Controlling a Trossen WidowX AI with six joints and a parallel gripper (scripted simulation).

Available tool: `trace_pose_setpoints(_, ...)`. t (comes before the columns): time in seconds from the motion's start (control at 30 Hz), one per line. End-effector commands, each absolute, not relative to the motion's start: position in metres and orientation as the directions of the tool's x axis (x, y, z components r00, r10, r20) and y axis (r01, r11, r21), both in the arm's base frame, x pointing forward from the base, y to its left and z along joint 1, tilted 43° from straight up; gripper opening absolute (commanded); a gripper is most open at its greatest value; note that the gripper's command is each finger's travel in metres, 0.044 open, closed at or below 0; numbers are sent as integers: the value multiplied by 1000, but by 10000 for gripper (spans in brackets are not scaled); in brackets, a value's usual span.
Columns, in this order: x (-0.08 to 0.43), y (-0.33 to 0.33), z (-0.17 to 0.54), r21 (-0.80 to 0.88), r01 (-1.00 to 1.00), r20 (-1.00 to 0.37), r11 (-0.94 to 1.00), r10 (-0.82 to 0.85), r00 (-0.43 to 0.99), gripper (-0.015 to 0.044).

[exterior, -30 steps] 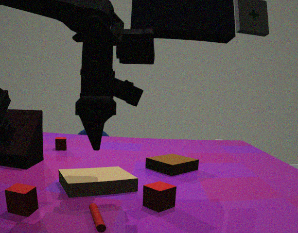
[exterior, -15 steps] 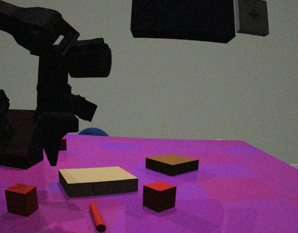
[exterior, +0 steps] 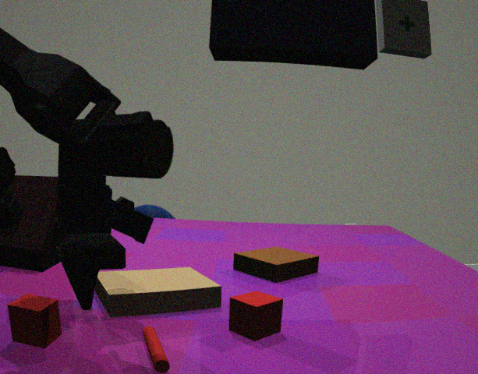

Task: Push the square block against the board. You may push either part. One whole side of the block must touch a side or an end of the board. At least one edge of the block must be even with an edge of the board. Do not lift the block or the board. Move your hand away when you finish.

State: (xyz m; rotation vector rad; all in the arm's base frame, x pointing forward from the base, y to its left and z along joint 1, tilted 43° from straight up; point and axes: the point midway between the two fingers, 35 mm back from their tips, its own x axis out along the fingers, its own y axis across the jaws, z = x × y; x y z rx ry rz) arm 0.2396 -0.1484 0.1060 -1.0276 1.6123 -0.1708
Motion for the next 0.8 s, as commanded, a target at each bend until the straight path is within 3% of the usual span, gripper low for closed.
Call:
trace_pose_setpoints(0.0,245,-147,103,-600,-522,-729,606,-683,45,0)
trace_pose_setpoints(0.77,276,-134,93,-598,-521,-732,608,-680,46,0)
